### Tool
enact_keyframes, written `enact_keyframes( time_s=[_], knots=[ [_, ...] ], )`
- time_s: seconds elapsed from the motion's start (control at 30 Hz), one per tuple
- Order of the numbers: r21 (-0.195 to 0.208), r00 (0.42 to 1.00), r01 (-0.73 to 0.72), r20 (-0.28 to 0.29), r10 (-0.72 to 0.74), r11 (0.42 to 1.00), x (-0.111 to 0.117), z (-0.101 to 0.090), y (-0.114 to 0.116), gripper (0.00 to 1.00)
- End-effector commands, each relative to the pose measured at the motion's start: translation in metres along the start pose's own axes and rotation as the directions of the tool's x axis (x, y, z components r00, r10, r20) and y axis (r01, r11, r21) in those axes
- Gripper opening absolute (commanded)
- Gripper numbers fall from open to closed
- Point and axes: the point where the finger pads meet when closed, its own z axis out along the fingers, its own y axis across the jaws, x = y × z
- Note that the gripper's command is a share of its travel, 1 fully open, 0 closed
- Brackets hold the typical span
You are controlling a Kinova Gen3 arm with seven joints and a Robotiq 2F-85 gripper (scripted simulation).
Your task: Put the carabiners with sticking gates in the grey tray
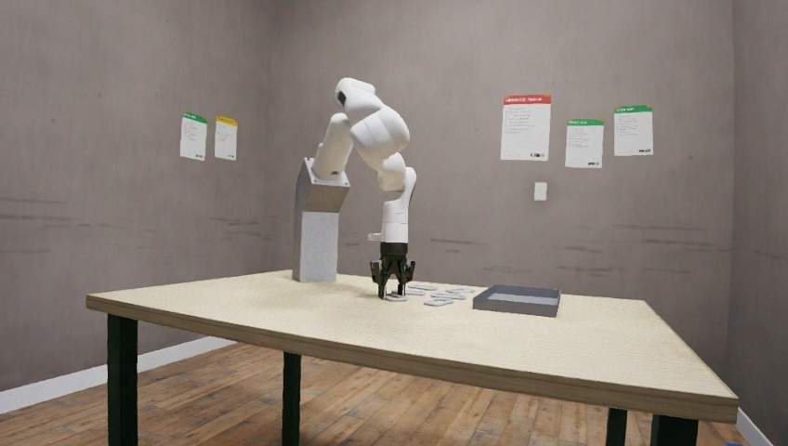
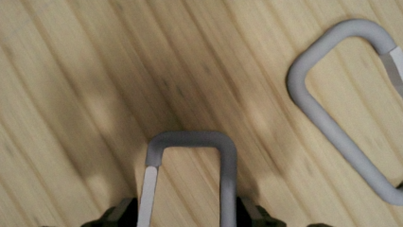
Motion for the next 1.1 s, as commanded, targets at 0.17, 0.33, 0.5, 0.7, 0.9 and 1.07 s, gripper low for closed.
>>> enact_keyframes(
  time_s=[0.17, 0.33, 0.5, 0.7, 0.9, 1.07],
  knots=[
    [0.000, 1.000, -0.001, 0.001, 0.001, 1.000, -0.0004, 0.0005, 0.0002, 0.63],
    [0.000, 1.000, 0.000, 0.000, 0.000, 1.000, -0.0003, -0.0002, 0.0001, 0.59],
    [0.000, 1.000, 0.000, 0.000, 0.000, 1.000, -0.0003, -0.0002, 0.0001, 0.59],
    [0.000, 1.000, 0.000, 0.000, 0.000, 1.000, -0.0003, -0.0002, 0.0001, 0.59],
    [0.000, 1.000, 0.001, 0.000, -0.001, 1.000, -0.0001, -0.0010, -0.0002, 0.57],
    [0.000, 1.000, 0.001, 0.000, -0.001, 1.000, -0.0001, -0.0010, -0.0002, 0.57]
  ],
)
